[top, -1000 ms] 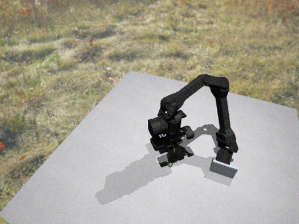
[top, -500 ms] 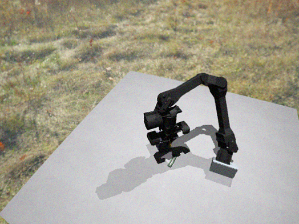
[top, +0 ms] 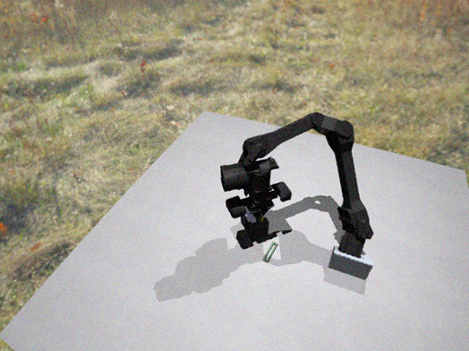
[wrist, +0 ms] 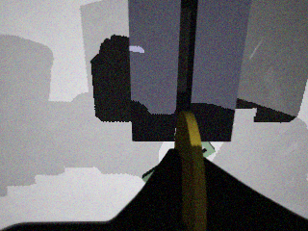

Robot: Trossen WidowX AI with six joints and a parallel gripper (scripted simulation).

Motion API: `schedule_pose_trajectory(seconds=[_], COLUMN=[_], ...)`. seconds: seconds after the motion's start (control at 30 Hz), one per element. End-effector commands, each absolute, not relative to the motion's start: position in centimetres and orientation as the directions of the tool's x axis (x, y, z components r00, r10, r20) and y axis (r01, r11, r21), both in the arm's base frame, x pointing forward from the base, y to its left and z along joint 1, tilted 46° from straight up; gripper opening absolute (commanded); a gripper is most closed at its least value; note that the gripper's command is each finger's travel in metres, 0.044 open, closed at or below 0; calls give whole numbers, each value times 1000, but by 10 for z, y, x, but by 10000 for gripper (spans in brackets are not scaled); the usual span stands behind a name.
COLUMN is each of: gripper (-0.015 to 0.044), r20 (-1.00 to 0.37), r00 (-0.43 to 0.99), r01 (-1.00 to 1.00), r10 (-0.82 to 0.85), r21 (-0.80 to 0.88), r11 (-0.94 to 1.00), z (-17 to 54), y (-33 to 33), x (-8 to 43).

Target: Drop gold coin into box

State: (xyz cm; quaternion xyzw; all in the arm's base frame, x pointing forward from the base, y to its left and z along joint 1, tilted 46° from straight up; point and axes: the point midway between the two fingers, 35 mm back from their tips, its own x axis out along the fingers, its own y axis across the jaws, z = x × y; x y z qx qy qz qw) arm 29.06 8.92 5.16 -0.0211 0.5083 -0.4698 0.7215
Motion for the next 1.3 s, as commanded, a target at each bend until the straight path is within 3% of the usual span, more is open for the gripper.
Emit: schedule_pose_trajectory(seconds=[0.0, 1.27], gripper=[0, 4], r20=[-712, -709], r00=[48, 42], r01=[655, 656], r10=[-701, -704], r21=[-507, -512], r11=[560, 555], z=[58, 75], y=[85, 69], x=[298, 318])
